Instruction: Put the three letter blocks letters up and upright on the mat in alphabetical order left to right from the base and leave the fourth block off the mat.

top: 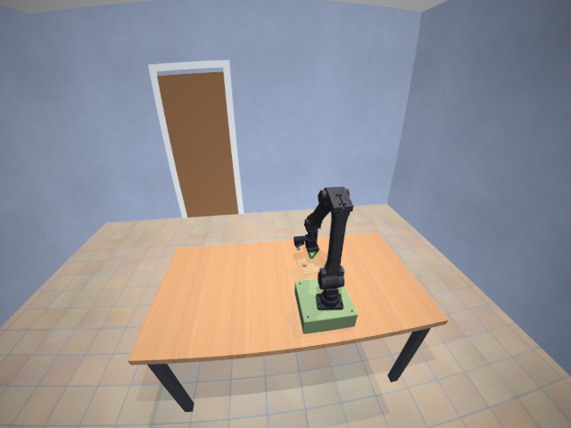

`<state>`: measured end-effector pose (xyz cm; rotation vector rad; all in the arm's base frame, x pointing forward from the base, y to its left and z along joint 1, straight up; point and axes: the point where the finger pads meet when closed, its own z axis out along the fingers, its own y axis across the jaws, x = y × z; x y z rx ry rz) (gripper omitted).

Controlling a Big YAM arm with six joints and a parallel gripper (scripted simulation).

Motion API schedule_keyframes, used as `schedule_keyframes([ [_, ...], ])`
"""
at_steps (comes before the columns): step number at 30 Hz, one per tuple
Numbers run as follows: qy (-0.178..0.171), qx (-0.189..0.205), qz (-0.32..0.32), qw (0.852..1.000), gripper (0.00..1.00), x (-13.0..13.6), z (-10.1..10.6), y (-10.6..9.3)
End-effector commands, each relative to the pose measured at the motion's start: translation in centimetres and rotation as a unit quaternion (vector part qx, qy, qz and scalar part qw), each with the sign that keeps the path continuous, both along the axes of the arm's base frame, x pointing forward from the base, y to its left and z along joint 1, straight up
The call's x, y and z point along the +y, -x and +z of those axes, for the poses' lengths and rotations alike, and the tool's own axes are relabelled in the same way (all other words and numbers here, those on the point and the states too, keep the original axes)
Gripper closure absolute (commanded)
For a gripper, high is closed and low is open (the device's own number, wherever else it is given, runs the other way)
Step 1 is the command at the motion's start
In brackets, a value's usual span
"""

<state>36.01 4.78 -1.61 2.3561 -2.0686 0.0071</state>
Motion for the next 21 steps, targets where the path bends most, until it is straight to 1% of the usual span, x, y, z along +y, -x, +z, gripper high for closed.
schedule_keyframes([
  [1, -0.003, -0.006, 0.004, 1.000, 0.80, 0.0, -1.6, -0.4],
  [8, -0.003, -0.006, 0.002, 1.000, 0.80, -0.2, -4.6, -0.4],
  [10, -0.003, -0.006, 0.002, 1.000, 0.80, -0.2, -4.6, -0.4],
  [11, -0.006, -0.030, 0.002, 1.000, 0.80, 0.0, -3.4, -1.9],
  [12, -0.004, -0.015, 0.001, 1.000, 0.80, -0.1, -4.7, -1.1],
  [13, -0.004, -0.009, 0.001, 1.000, 0.80, -0.2, -5.3, -0.8],
  [15, -0.003, -0.005, 0.001, 1.000, 0.80, -0.3, -5.8, -0.4],
  [18, -0.003, -0.005, 0.001, 1.000, 0.80, -0.3, -6.1, -0.4],
  [20, -0.005, -0.023, 0.001, 1.000, 0.80, -0.2, -4.9, -1.1],
  [21, -0.006, -0.025, 0.001, 1.000, 0.80, -0.2, -4.8, -1.3],
])
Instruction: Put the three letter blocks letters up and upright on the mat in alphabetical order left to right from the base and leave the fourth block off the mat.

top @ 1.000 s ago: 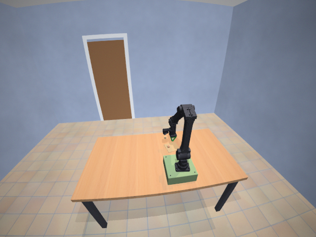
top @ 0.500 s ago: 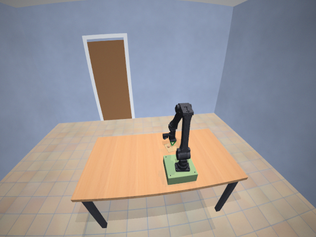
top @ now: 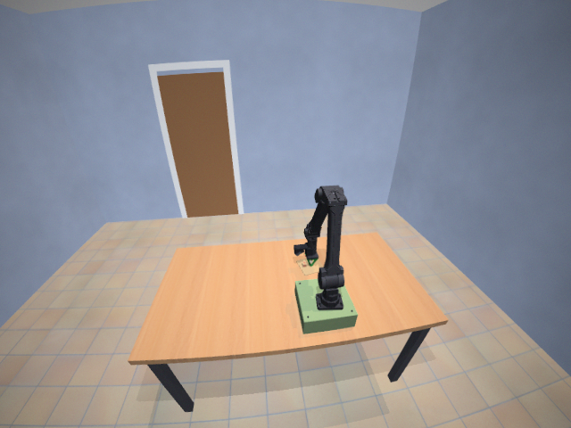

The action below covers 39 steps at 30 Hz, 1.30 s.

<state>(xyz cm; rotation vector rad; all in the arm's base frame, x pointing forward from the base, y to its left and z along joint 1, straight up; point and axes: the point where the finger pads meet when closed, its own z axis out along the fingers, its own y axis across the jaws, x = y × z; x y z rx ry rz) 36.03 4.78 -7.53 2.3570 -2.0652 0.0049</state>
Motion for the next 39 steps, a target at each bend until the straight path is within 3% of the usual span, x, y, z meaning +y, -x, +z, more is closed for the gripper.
schedule_keyframes([
  [1, -0.006, -0.030, 0.000, 1.000, 0.80, -0.13, 1.33, -1.70],
  [39, -0.007, -0.034, 0.000, 0.999, 0.80, -0.06, 1.45, -2.67],
])
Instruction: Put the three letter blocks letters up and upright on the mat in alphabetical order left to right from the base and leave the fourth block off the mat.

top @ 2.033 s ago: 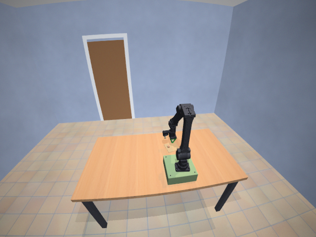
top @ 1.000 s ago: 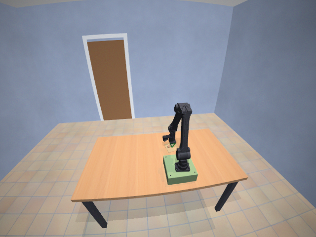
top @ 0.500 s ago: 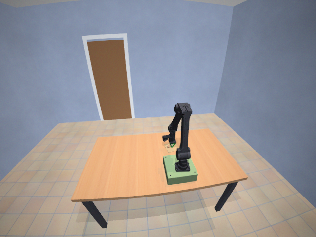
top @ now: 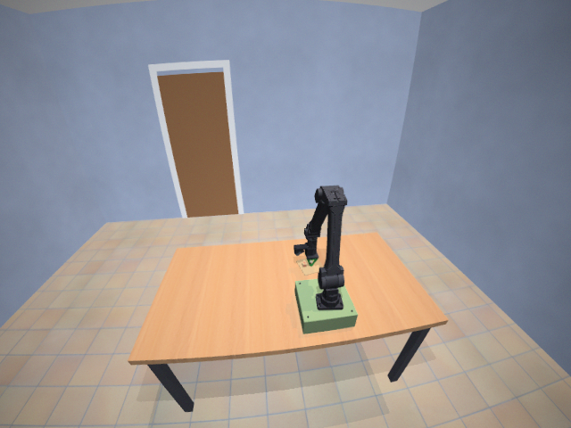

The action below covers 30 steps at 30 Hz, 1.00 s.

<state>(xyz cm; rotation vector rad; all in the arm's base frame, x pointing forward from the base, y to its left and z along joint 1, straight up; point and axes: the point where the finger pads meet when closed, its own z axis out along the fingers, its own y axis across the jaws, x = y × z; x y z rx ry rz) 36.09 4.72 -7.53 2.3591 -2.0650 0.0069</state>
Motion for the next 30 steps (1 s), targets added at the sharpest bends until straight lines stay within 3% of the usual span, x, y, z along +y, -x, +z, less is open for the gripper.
schedule_keyframes([
  [1, -0.007, -0.033, 0.000, 0.999, 0.80, -0.01, 1.44, -2.60],
  [30, -0.007, -0.031, 0.000, 0.999, 0.80, 0.06, 1.28, -2.93],
])
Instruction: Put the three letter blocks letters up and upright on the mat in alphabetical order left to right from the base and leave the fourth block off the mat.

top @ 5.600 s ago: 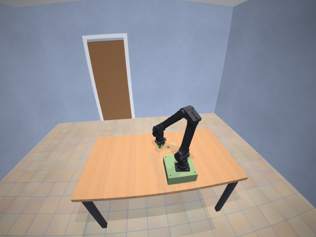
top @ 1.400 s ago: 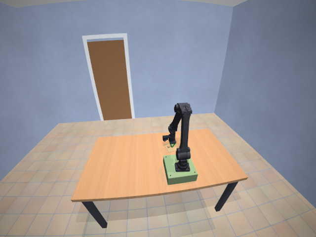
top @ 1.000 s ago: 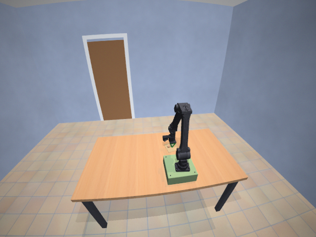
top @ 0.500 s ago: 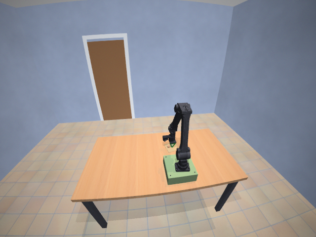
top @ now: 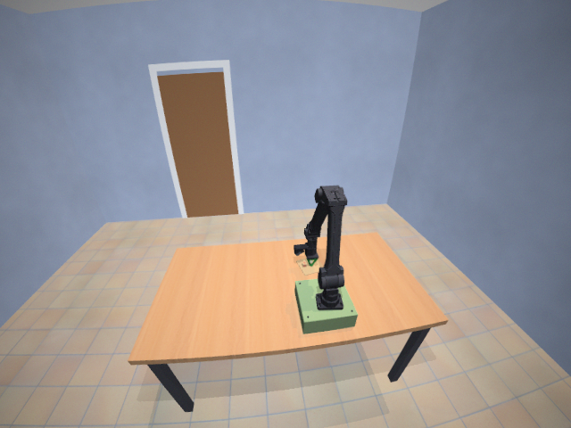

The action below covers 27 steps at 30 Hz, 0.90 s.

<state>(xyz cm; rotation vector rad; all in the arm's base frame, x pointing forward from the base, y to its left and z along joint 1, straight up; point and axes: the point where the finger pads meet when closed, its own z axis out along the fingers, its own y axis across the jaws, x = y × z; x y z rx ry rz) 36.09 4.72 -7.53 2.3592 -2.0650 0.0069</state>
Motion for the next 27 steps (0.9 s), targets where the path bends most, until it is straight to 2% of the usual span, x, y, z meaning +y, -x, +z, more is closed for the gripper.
schedule_keyframes([
  [1, -0.007, -0.031, 0.000, 0.999, 0.80, 0.06, 1.28, -2.93],
  [27, -0.006, -0.025, 0.000, 1.000, 0.80, 0.06, 0.97, -2.76],
])
